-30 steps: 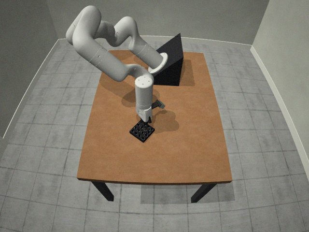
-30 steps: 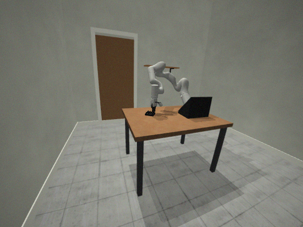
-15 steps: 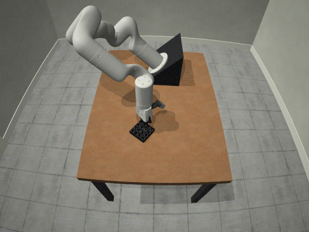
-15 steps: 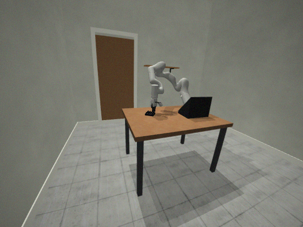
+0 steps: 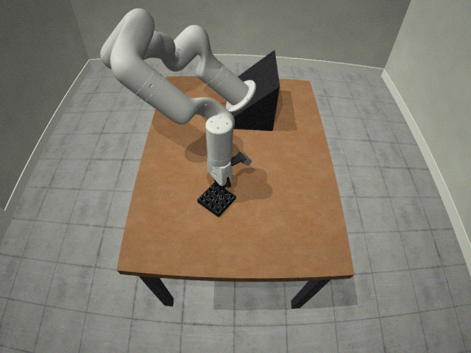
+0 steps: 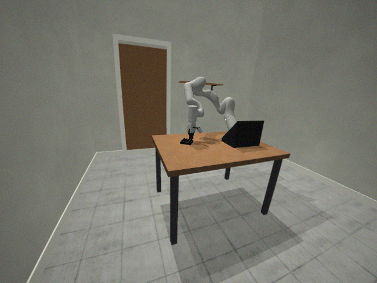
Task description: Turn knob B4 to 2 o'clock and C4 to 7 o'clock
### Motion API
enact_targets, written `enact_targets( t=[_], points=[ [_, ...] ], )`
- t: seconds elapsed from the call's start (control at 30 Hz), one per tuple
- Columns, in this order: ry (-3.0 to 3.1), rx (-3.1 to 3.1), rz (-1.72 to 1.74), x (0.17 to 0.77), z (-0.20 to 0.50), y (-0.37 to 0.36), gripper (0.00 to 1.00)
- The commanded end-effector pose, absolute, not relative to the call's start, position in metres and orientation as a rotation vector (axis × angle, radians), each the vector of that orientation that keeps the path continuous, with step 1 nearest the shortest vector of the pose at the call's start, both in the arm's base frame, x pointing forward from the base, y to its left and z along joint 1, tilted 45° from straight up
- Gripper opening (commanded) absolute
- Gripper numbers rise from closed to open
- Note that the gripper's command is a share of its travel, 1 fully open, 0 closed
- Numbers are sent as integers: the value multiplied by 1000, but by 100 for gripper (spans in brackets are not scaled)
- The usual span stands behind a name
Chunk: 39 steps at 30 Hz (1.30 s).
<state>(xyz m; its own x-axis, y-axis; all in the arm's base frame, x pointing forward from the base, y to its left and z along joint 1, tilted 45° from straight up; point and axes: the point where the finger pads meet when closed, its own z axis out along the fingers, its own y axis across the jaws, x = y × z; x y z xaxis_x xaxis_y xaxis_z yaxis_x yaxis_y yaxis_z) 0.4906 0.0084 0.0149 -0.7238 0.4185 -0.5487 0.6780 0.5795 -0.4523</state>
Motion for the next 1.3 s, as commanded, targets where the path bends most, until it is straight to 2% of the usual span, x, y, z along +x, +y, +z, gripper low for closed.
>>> enact_targets(
  t=[0.0,1.27],
  points=[
    [2429,886,-929,491,15,9,19],
    [2429,886,-929,493,7,1,19]
  ],
)
